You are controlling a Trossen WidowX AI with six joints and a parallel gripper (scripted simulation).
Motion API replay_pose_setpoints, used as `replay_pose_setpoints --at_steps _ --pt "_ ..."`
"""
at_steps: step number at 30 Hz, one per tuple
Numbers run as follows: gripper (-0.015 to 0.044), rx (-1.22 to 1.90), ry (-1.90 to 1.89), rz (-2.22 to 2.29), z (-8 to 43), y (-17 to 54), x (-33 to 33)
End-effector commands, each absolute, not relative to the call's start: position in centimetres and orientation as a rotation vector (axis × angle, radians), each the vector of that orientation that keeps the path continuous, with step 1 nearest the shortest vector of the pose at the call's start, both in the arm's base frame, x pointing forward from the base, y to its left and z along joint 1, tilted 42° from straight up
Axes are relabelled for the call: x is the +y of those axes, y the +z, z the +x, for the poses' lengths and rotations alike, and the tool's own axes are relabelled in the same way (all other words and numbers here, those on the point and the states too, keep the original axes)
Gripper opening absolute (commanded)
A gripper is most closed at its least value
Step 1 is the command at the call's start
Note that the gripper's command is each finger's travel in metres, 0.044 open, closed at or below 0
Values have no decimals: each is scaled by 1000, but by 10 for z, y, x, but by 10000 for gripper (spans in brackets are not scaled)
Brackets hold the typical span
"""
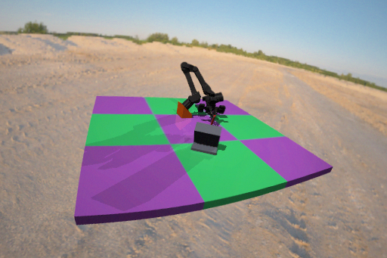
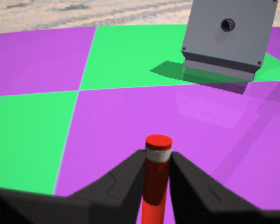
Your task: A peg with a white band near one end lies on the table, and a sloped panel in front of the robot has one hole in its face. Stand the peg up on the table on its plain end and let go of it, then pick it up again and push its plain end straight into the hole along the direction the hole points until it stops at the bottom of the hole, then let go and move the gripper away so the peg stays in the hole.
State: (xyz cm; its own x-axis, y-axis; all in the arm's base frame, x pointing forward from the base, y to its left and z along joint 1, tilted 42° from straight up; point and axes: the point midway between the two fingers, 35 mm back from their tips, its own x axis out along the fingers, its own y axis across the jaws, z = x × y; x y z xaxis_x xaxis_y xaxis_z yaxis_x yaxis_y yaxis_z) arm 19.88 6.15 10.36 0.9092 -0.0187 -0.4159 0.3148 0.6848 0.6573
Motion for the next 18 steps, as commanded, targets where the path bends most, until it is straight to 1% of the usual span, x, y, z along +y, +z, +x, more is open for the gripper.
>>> replay_pose_setpoints --at_steps 1,18 --pt "49 376 -210 790 196 99 61" --pt "49 239 -268 770 185 98 66"
